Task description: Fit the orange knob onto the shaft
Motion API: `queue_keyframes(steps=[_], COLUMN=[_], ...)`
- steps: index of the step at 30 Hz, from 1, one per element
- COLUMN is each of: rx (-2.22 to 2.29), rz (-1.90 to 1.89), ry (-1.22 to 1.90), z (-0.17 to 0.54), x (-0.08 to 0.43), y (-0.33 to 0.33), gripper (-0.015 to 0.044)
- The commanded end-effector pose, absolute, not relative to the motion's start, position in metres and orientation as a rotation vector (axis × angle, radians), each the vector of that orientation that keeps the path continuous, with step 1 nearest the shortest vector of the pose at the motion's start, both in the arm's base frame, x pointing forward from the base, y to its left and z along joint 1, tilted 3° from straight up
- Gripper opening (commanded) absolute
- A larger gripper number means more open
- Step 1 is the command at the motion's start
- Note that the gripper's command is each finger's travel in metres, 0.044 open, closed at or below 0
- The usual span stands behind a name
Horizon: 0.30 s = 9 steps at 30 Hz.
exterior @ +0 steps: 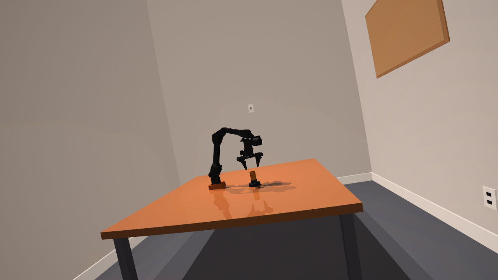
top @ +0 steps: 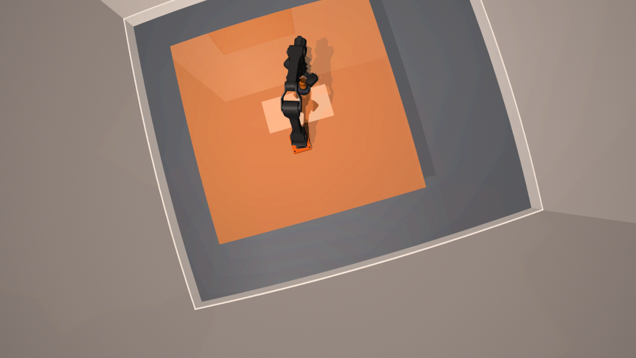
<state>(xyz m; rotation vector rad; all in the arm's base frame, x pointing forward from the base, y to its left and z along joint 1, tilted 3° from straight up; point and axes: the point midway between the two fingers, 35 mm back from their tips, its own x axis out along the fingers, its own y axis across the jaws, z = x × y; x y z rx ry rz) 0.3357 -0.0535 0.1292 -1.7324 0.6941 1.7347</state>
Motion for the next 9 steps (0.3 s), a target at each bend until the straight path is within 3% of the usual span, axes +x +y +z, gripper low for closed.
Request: queue_keyframes(steps=[1, 9], rx=[-1.743, -1.743], rz=[1.728, 1.728], ry=[0.689, 0.689], z=[0.1557, 0.1558], x=[0.3336, 0.3347], y=[-0.0543, -0.0546], gripper=[0.0440, 0.0440])
